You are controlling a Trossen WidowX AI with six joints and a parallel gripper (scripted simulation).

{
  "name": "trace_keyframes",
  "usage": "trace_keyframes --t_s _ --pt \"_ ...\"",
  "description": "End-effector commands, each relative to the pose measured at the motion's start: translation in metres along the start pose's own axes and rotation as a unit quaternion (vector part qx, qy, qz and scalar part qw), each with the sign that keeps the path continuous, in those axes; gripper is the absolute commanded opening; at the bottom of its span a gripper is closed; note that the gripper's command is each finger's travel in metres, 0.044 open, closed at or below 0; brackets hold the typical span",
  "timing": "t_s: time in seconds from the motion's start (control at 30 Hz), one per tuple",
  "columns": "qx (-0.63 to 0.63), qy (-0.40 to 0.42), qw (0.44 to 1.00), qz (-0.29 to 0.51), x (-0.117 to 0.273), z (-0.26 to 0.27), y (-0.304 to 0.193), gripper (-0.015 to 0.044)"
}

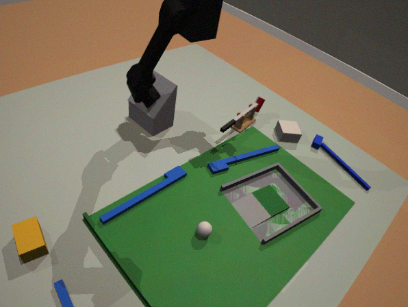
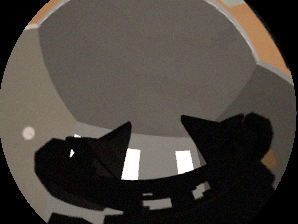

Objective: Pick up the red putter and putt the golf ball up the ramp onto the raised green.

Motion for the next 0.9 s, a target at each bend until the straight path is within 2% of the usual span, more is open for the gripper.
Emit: trace_keyframes --t_s 0.0,0.17,0.37,0.5,0.63,0.87 --pt "0.008 -0.003 1.000 0.000 0.000 -0.002 0.001 0.0426" --pt "0.224 -0.081 0.971 0.021 -0.006 -0.041 0.027 0.0440" --pt "0.486 -0.189 0.849 0.081 -0.001 -0.094 0.076 0.0440" --pt "0.624 -0.255 0.725 0.141 0.011 -0.124 0.115 0.0440" --pt "0.723 -0.312 0.577 0.216 0.030 -0.149 0.157 0.0440" --pt "0.795 -0.376 0.290 0.377 0.079 -0.176 0.233 0.0440"
Point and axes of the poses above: the point midway between the two fingers, 35 mm back from their tips, its own x axis back along the fingers, its own z axis across the jaws, y = z × x, the point moved 7 cm from there along x, back along the fingers, and after that the axes turned 10 degrees about x, right-handed, at the moved point
